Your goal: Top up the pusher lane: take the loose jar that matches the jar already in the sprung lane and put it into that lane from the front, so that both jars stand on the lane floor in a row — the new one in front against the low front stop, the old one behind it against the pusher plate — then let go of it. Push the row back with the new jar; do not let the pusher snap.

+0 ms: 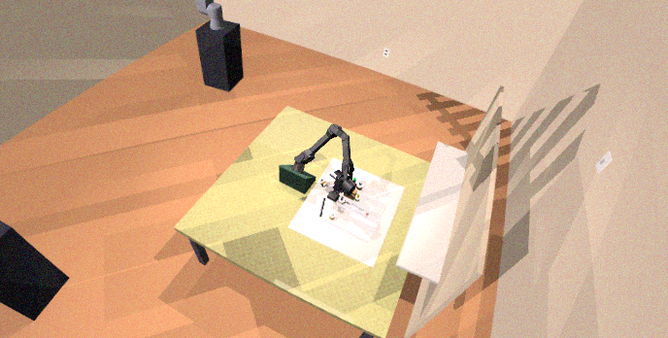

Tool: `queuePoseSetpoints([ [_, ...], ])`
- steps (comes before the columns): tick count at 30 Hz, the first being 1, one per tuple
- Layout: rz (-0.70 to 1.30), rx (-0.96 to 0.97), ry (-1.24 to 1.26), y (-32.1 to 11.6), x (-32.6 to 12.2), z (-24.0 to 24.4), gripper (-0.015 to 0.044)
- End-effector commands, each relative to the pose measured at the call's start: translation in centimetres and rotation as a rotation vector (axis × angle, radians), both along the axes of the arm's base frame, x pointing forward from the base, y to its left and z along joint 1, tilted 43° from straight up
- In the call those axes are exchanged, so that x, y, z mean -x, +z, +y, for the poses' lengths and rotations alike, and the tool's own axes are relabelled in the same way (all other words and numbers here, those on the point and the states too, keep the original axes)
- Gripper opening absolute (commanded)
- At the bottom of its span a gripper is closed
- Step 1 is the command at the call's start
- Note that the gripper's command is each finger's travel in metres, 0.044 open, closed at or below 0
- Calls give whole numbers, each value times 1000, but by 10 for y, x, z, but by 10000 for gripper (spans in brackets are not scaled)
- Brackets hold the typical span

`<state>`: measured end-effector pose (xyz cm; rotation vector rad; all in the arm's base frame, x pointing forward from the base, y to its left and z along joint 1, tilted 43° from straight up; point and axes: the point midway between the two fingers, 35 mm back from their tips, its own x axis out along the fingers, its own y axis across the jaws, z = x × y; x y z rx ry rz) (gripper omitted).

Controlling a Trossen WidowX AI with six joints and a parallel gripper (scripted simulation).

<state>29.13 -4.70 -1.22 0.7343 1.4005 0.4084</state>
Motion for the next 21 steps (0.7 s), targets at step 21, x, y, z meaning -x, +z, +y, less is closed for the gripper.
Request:
queuePoseSetpoints([
  [21,-19,4,-6,2,-15,-4,0],
])
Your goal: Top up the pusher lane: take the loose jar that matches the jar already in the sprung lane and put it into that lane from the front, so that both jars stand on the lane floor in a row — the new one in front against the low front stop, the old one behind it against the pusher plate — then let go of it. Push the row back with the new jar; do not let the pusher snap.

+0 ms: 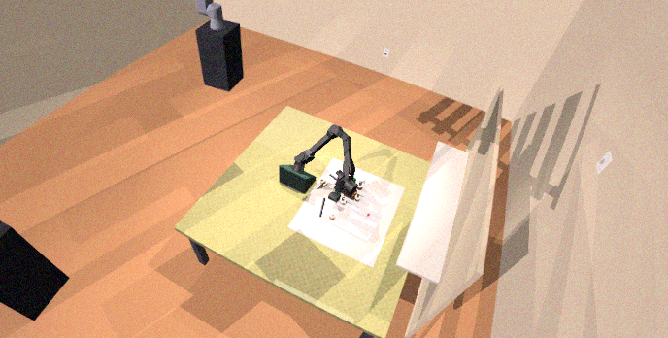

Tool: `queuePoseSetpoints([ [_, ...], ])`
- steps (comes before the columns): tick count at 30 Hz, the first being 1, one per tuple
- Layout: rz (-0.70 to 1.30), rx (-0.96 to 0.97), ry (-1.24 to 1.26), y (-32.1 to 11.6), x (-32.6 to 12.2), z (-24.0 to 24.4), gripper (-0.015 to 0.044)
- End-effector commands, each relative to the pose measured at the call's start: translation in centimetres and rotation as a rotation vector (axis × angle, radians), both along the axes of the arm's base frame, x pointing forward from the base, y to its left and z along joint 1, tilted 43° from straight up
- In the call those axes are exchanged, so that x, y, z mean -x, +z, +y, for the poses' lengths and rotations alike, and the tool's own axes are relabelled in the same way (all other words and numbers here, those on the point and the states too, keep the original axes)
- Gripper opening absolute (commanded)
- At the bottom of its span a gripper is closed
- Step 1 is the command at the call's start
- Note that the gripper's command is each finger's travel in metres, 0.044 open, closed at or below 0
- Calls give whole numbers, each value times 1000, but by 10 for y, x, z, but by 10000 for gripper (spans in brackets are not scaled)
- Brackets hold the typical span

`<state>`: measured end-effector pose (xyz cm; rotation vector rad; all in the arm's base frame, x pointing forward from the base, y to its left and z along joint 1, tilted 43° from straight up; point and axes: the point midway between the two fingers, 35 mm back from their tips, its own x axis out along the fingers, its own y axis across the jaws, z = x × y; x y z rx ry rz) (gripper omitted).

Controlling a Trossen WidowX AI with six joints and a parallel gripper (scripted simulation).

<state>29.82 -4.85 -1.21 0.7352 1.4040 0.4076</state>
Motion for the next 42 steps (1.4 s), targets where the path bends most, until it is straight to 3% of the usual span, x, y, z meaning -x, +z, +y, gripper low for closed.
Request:
queuePoseSetpoints([
  [1,-22,4,-6,2,-8,-3,0],
  [42,-23,4,-6,5,-24,-7,0],
])
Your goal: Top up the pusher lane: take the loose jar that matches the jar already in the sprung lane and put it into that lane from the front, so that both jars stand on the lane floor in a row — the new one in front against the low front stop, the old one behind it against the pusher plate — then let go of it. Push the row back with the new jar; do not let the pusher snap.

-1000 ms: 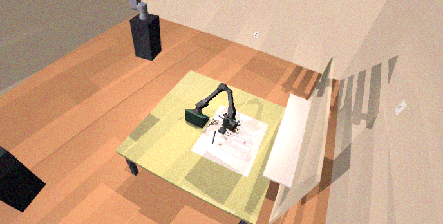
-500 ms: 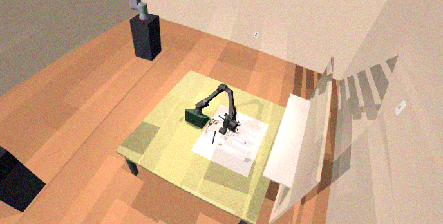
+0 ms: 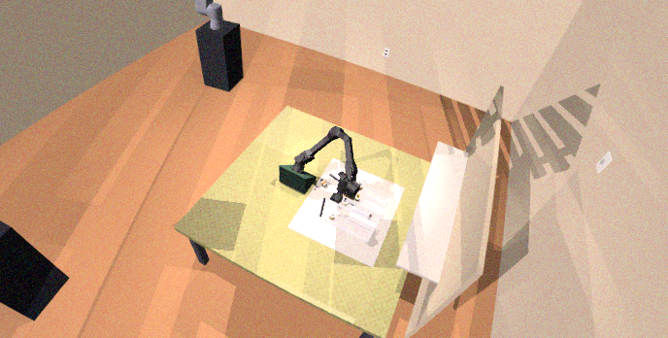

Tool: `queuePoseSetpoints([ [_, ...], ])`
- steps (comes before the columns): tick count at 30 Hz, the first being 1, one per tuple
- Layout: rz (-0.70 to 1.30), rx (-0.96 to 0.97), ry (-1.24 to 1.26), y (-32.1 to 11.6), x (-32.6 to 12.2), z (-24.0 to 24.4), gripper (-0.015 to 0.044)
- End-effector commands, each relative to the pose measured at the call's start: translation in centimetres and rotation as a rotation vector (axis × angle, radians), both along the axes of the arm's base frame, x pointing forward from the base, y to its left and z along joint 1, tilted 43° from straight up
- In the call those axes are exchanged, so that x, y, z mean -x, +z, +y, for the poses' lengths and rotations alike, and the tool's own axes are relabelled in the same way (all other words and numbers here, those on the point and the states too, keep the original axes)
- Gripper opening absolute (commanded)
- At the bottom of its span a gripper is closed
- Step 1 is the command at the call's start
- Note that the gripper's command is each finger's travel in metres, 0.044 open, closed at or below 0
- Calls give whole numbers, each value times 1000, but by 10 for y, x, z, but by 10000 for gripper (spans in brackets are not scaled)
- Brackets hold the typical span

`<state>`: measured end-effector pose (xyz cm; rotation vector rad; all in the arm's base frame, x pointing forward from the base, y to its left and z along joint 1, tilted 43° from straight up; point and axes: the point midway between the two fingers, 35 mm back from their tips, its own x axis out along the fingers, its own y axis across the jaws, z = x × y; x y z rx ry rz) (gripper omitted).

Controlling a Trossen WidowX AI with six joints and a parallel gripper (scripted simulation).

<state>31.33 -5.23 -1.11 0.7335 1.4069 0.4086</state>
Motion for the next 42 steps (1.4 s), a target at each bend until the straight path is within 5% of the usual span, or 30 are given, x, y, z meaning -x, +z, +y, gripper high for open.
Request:
queuePoseSetpoints([
  [1,-25,4,-9,4,-9,-4,0],
  [42,-26,4,-9,8,-21,-9,0],
])
